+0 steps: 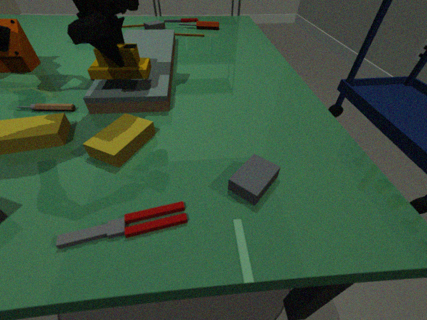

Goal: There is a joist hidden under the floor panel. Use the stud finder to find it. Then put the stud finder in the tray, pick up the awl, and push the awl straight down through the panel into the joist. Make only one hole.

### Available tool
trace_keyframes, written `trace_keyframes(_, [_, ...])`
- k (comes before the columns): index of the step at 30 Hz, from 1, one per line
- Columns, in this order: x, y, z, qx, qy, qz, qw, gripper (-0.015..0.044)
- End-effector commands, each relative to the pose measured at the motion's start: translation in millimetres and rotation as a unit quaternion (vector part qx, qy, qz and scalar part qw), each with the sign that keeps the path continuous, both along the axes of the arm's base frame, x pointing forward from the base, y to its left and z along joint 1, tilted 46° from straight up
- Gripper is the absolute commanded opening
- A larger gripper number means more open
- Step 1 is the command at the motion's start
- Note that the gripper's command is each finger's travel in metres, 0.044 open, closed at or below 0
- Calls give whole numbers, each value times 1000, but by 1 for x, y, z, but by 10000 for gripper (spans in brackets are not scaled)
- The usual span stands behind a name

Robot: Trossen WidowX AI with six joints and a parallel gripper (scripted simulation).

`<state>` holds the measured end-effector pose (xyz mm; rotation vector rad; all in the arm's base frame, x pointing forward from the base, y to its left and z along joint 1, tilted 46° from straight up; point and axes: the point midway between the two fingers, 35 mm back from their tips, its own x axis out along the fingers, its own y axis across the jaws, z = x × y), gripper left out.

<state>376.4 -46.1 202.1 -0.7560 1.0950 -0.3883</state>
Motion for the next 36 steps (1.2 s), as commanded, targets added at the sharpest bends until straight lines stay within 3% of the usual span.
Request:
trace_keyframes(1, [0, -3, -4, 2, -2, 5, 1000, 0])
trace_keyframes(21, [4, -20, -20, 0, -2, 5, 1000, 0])
trace_keyframes(36, [0, 10, -51, 2, -2, 5, 1000, 0])
